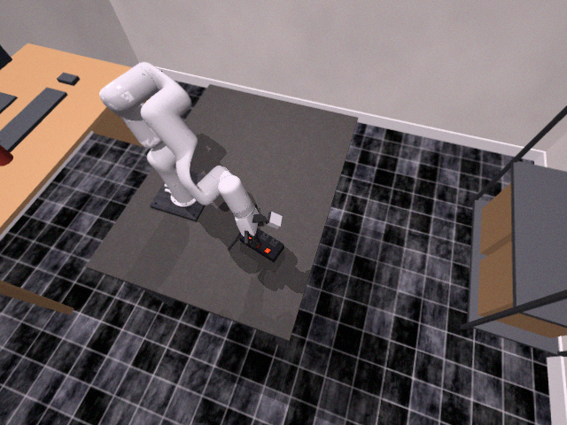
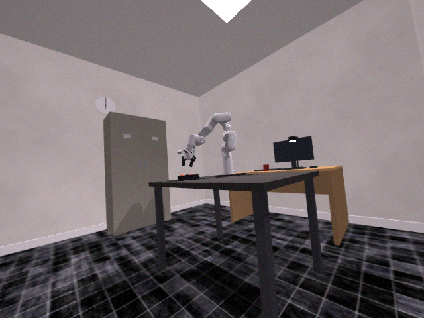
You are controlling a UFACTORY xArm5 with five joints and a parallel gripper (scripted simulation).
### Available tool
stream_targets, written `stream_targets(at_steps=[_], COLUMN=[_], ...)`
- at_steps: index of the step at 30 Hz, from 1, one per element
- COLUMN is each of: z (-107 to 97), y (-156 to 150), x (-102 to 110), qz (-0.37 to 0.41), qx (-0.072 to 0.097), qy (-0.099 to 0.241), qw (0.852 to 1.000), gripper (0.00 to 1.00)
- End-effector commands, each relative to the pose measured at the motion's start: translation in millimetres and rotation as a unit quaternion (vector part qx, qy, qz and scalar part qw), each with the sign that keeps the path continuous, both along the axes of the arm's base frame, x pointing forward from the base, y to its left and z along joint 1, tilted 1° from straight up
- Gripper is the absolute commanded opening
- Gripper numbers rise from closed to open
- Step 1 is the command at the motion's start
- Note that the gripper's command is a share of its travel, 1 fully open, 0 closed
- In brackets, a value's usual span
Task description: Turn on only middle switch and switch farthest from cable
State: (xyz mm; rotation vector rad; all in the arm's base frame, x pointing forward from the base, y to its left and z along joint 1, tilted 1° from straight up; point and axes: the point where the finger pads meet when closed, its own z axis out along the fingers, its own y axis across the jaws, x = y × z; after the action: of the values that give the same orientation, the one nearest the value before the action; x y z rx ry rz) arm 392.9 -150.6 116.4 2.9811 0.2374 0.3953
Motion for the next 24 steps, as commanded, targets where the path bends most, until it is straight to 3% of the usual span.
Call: stream_targets(at_steps=[1, 12, 24], z=[13.1, 43.7, 54.6], y=[-5.5, -11.2, -12.0], x=[0.6, -10.1, -15.0], qz=[-0.033, -0.093, -0.112], qx=[0.022, 0.056, 0.065], qy=[0.039, 0.104, 0.124], qw=[0.998, 0.989, 0.984], gripper=[1.00, 1.00, 1.00])
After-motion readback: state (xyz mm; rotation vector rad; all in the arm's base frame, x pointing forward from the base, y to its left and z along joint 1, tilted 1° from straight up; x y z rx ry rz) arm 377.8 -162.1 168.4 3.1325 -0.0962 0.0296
